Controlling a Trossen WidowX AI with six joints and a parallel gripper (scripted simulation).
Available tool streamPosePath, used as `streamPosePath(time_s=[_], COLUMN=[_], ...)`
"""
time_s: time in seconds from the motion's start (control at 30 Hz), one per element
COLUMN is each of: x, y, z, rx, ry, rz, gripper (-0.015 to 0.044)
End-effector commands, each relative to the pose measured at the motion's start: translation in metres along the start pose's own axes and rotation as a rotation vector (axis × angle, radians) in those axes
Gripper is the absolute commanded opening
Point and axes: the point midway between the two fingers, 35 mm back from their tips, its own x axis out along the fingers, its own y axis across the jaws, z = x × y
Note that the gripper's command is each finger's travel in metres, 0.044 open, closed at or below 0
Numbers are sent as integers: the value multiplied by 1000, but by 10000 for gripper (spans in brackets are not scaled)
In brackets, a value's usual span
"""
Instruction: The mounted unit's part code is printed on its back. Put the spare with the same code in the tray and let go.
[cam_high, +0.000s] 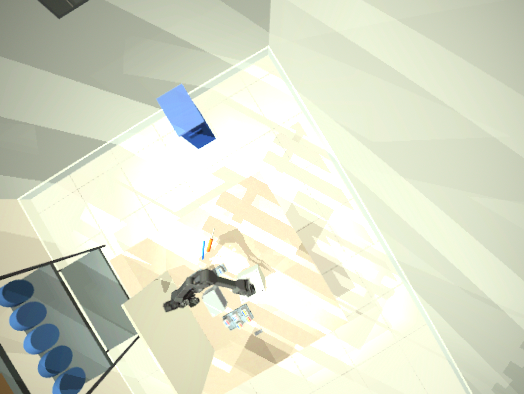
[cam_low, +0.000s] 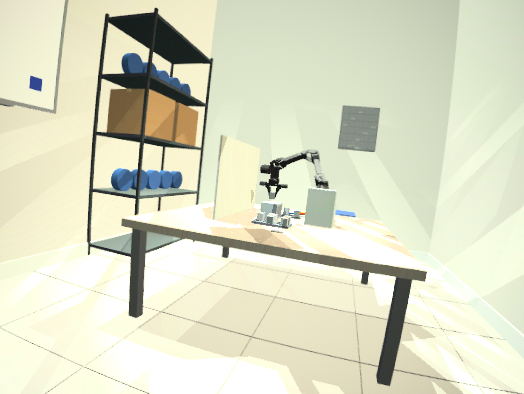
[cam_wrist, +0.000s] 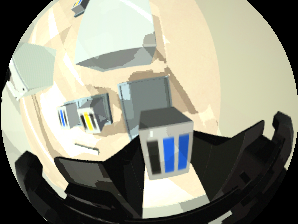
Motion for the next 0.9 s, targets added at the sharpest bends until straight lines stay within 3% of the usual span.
streamPosePath(time_s=[0.0, 0.87], x=[5, 33], y=[0, 0], z=[1, 0], rx=[-5, -5], ry=[-4, -2], rz=[1, 0], gripper=[0, 0])
